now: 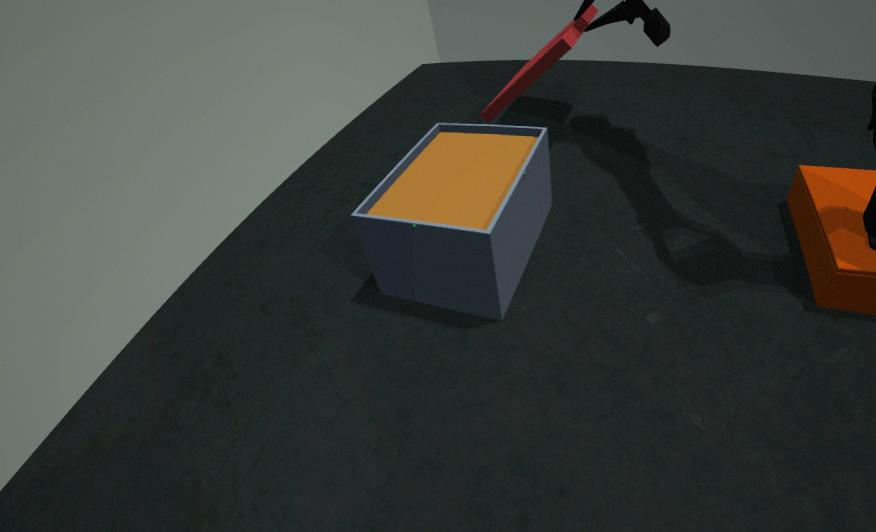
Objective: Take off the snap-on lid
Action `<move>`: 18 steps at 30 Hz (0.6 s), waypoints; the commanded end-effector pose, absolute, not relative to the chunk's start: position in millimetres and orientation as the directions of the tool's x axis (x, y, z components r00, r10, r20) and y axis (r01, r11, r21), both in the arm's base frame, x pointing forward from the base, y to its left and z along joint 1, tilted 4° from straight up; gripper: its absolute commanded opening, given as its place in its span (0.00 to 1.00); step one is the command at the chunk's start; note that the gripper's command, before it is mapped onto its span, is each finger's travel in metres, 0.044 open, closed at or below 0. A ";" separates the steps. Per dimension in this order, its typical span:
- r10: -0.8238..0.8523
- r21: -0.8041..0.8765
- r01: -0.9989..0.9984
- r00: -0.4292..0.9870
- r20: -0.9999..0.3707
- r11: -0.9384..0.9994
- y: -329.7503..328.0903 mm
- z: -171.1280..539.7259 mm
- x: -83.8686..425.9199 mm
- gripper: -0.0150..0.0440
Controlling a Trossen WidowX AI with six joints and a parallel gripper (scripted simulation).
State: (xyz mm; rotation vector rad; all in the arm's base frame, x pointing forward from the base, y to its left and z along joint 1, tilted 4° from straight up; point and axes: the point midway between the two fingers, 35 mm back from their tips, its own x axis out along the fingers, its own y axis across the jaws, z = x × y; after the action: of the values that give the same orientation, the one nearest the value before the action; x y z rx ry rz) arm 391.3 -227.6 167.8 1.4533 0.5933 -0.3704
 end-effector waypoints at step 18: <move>0.116 0.818 0.566 0.810 -0.575 0.104 -227.8 153.8 394.0 0.25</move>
State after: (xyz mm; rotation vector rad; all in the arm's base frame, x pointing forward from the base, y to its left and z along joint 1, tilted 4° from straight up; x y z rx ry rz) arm 392.5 -227.5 153.4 1.4520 0.5940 -0.3683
